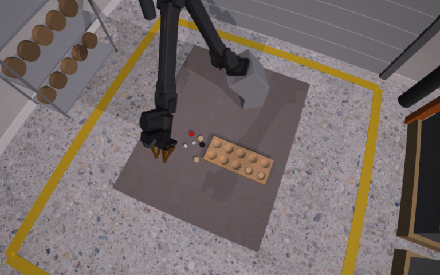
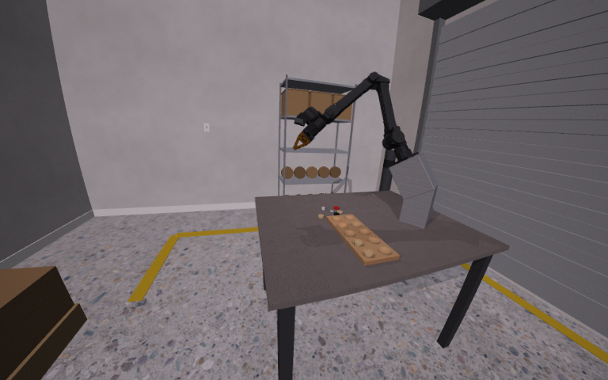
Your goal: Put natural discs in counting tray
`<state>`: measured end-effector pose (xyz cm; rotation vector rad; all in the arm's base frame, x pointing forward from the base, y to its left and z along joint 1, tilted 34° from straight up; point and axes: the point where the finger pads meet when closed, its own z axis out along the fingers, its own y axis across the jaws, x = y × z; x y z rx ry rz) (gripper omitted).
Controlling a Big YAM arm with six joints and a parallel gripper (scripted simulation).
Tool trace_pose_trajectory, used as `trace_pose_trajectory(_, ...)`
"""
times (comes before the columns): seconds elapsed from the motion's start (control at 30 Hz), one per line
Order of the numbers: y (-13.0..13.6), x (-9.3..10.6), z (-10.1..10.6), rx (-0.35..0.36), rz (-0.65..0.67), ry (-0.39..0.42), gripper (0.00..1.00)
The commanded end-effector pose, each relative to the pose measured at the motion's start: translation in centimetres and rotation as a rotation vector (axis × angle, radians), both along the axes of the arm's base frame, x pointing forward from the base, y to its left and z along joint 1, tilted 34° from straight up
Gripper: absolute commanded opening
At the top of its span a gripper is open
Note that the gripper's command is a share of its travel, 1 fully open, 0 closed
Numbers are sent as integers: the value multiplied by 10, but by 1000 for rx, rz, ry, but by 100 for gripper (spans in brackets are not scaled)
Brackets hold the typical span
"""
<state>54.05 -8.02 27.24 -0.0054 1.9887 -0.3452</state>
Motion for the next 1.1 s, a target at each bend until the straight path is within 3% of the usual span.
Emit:
trace_pose_trajectory(0.0,8,8,31,-17,22,-57,45)
trace_pose_trajectory(0.03,-21,-9,-50,-57,-34,118,45)
trace_pose_trajectory(0.2,-18,-6,-46,-58,-28,100,45)
trace_pose_trajectory(0.27,-7,4,-8,-66,-7,30,45)
trace_pose_trajectory(0.3,-7,3,-3,-67,-8,21,45)
trace_pose_trajectory(0.5,-9,1,-5,-66,-12,25,45)
trace_pose_trajectory(0.53,-10,6,-24,-63,-11,61,45)
trace_pose_trajectory(0.57,-36,-23,-93,-96,-59,220,45)
trace_pose_trajectory(0.7,-36,-20,-90,-98,-59,203,45)
trace_pose_trajectory(0.73,-48,-39,-132,-131,-78,316,45)
trace_pose_trajectory(0.83,-49,-35,-127,-134,-80,291,45)
trace_pose_trajectory(0.87,-59,-56,-165,-162,-92,403,45)
trace_pose_trajectory(0.93,-59,-54,-162,-164,-93,389,45)
trace_pose_trajectory(0.97,-67,-75,-195,-188,-100,491,45)
trace_pose_trajectory(1.07,-68,-73,-193,-190,-102,479,45)
